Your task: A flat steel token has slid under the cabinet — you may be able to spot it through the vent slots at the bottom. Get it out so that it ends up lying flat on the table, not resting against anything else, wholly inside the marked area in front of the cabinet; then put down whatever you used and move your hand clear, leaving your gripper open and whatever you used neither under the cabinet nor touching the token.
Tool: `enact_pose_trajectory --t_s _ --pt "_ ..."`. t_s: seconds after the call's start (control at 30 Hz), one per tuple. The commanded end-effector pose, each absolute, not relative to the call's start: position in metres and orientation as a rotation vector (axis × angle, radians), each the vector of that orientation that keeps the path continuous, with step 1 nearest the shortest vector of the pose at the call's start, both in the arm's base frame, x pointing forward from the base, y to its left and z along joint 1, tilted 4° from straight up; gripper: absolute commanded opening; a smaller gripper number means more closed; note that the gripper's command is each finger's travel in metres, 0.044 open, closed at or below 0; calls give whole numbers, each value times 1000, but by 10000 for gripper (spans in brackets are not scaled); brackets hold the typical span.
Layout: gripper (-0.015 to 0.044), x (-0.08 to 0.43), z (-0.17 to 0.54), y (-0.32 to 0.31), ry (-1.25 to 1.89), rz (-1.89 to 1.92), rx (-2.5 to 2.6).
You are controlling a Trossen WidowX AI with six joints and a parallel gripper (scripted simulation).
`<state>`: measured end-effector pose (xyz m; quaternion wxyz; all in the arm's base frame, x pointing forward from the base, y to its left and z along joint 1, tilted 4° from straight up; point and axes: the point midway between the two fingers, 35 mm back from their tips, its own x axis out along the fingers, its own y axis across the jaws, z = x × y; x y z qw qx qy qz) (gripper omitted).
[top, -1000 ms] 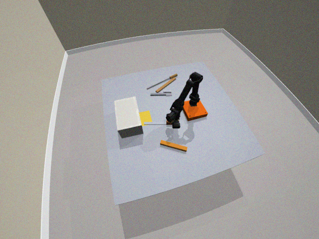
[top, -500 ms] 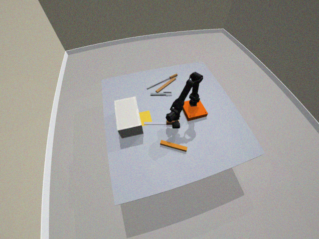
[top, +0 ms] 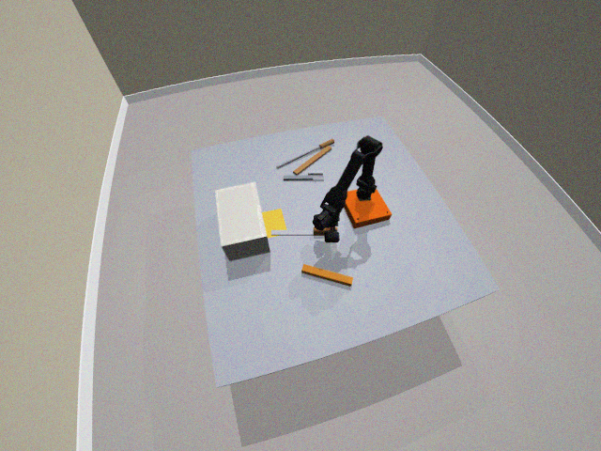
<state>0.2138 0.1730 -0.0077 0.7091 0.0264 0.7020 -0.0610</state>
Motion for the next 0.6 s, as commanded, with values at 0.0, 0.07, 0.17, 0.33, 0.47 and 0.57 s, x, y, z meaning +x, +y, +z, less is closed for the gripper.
enact_pose_trajectory --t_s 0.0,0.07,0.17,0.33,0.47,0.57 --pt "270 209 -11 172 1567 -137 59" --pt "244 213 -8 173 1558 -135 58" --pt "165 213 -8 173 1558 -135 58" --pt "131 213 -8 173 1558 -135 58" --pt "105 213 -8 173 1558 -135 58" --pt "46 213 -8 173 1558 -135 58"
